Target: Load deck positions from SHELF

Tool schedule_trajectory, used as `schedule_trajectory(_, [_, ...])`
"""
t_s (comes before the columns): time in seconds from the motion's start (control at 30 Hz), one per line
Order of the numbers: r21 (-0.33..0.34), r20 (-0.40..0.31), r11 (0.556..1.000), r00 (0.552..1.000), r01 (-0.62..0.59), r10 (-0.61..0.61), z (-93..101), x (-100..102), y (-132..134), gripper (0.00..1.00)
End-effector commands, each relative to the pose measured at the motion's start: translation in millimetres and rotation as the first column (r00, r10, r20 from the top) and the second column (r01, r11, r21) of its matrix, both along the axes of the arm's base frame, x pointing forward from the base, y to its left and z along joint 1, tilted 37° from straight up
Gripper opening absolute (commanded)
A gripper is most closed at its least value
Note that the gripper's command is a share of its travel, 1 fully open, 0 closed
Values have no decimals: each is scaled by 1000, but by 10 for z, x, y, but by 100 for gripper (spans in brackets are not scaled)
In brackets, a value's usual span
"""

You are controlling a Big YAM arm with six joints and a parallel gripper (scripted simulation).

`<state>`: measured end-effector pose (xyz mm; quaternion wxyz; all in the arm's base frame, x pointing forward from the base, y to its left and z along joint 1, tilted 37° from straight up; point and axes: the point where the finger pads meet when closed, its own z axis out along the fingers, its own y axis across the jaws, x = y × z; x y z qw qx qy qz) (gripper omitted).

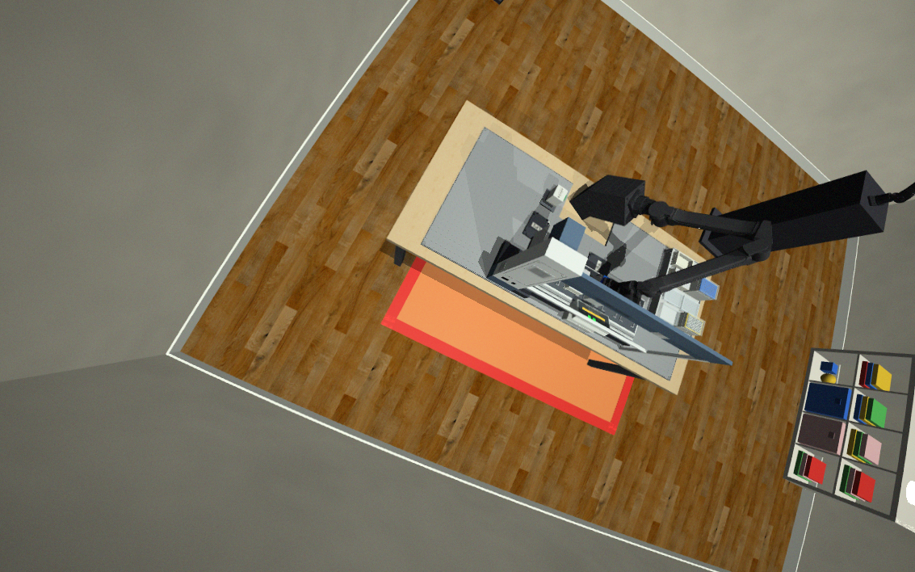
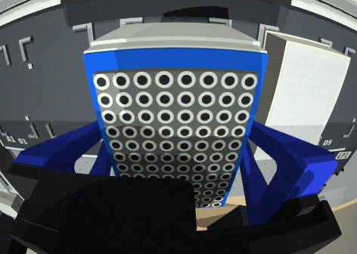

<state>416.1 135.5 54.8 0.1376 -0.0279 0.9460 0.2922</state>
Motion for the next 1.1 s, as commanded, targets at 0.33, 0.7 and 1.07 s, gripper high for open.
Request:
schedule_trajectory(0.33, [-1, -4, 1000, 1000, -2, 2, -51, -1, 54, 0])
schedule_trajectory(0.7, [-1, -5, 1000, 1000, -2, 2, -58, -9, 53, 0])
schedule_trajectory(1.07, [-1, -4, 1000, 1000, -1, 1, -57, -8, 54, 0])
